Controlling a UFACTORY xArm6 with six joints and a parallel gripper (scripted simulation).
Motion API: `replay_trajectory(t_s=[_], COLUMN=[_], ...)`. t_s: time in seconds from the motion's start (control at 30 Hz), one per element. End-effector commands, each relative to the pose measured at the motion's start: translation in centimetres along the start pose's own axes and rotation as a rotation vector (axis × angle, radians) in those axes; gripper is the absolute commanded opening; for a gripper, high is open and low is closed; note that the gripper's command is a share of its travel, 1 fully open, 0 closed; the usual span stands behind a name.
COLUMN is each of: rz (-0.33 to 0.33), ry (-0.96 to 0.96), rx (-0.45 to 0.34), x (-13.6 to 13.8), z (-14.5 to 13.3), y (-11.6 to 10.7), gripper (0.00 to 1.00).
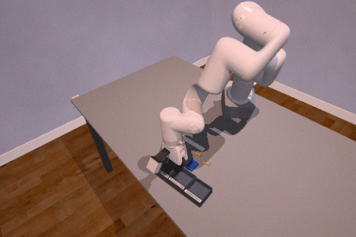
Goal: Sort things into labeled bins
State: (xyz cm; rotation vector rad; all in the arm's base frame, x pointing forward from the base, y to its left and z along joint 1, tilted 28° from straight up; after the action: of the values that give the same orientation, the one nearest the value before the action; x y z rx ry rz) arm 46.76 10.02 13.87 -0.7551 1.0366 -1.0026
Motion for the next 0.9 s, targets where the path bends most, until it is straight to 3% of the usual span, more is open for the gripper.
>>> replay_trajectory(t_s=[0.0,0.23,0.87], rz=[-0.004,-0.004,-0.004], ry=[0.001,0.001,0.001], rx=[0.002,0.002,0.002], x=[-2.4,-2.8,-2.8], z=[-0.2,-0.2,-0.2], y=[-0.1,-0.1,4.4], gripper=[0.07,0.07,0.07])
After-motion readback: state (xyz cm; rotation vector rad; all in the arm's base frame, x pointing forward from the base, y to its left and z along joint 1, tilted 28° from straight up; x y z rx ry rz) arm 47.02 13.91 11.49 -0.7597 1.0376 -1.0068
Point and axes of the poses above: the point where the finger pads meet when closed, its own y axis out along the fingers, its own x axis across the jaws, z = x × y, the point moved 3 cm from there along -y, back along the fingers, and after that the axes turned 4 degrees about y, right-handed, at the moved point
